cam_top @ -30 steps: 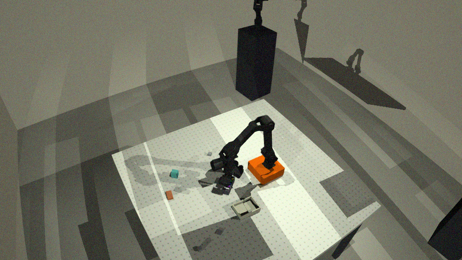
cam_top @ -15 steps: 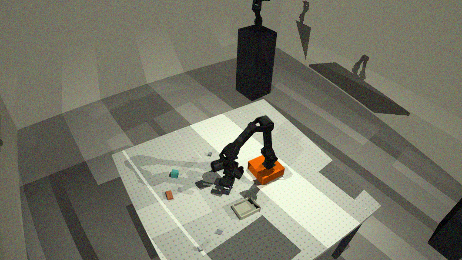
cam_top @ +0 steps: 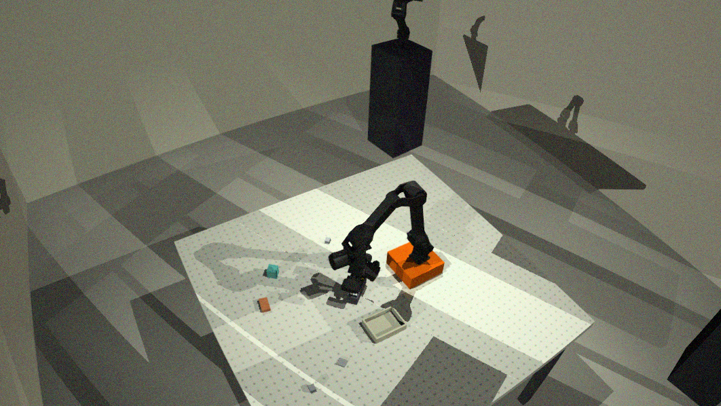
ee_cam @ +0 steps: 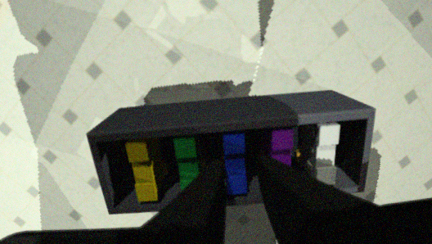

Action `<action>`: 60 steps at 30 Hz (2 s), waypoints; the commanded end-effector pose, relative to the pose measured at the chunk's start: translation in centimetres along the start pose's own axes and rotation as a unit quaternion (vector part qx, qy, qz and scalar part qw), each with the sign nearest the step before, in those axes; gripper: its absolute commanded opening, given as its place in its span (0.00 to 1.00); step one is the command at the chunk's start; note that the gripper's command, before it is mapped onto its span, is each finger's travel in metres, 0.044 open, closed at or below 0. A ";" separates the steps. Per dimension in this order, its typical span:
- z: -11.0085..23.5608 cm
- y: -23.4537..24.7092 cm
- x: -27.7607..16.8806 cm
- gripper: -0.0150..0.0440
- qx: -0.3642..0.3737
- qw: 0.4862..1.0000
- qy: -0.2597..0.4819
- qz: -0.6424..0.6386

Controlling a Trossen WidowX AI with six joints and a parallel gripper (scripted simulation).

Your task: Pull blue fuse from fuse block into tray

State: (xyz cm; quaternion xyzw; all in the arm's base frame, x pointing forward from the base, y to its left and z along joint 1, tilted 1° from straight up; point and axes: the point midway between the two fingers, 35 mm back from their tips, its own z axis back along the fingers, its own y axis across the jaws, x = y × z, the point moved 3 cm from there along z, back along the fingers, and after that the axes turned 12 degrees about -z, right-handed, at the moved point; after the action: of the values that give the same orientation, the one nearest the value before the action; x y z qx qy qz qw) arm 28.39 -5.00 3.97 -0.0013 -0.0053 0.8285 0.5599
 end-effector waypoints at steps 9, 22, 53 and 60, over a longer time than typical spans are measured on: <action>-0.5 0.2 0.1 0.38 0.004 1.000 0.000 0.001; -0.4 0.1 0.1 0.25 0.002 1.000 -0.001 0.000; 1.0 0.0 0.0 0.25 0.002 1.000 -0.001 0.000; 1.4 0.0 0.0 0.25 0.003 1.000 -0.001 0.000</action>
State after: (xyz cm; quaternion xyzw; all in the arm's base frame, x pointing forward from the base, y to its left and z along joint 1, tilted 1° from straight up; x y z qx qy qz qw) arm 28.25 -4.97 5.09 0.0023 -0.0037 0.8286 0.5599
